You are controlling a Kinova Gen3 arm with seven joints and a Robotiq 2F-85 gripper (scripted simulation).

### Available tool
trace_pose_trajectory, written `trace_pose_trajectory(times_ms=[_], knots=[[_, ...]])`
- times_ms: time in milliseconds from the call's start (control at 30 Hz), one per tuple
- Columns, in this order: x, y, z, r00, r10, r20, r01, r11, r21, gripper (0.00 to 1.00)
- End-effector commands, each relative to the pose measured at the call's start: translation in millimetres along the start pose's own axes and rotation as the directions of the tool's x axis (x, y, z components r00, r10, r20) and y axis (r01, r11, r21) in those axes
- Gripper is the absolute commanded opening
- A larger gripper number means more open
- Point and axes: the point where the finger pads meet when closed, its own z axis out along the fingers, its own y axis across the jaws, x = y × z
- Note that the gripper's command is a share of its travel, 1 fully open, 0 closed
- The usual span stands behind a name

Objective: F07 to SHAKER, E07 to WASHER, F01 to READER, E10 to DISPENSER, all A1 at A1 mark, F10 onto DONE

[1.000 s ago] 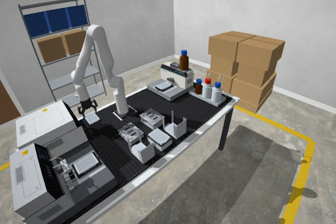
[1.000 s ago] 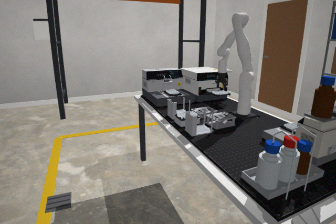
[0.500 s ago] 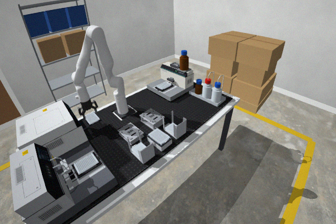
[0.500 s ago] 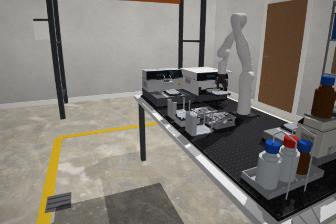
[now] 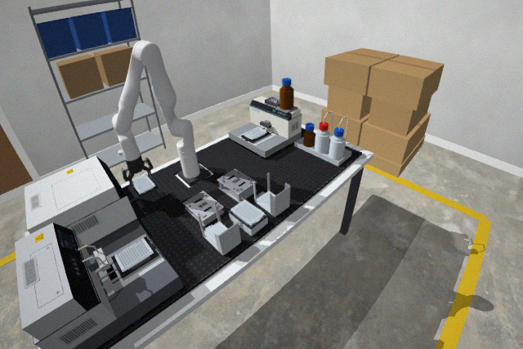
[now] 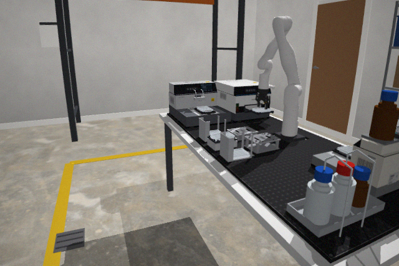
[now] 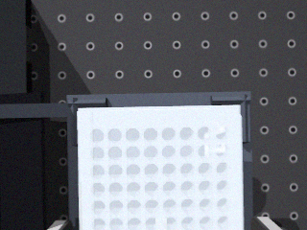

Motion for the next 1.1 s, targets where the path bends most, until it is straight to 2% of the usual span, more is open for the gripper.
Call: trace_pose_trajectory(times_ms=[0,1067], knots=[[-0.1,-0.4,-0.3,1.0,0.0,0.0,0.0,1.0,0.001,1.0],[0.0,-0.3,7.5,1.0,0.0,0.0,0.0,1.0,0.001,1.0]])
